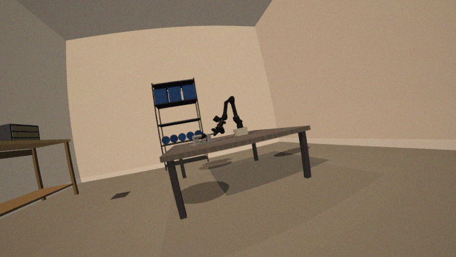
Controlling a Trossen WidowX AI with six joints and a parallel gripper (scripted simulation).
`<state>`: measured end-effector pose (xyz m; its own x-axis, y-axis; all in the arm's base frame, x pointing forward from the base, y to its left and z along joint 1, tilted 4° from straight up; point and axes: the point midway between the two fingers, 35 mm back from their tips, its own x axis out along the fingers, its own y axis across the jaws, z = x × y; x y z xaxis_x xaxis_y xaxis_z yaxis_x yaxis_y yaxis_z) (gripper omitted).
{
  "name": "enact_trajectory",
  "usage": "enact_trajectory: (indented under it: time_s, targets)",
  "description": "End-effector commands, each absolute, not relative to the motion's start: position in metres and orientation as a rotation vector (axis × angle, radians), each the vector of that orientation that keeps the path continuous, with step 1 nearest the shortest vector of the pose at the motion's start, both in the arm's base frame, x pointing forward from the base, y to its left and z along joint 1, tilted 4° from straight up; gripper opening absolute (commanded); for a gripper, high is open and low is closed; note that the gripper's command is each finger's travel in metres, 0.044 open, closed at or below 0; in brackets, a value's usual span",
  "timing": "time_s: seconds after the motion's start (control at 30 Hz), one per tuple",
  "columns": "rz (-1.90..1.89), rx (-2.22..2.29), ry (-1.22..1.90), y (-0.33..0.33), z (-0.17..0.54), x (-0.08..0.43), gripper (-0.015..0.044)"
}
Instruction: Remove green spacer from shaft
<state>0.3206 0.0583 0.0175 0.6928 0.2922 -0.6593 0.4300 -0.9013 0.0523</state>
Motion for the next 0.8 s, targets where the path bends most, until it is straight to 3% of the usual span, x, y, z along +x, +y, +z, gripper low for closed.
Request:
enact_trajectory:
  time_s: [0.0,0.77]
  targets:
    - [-1.000,2.704,0.585,0.0595,0.0176,0.3225,0.0000]
    - [-0.999,2.705,0.585,0.0628,0.0182,0.3291,0.0000]
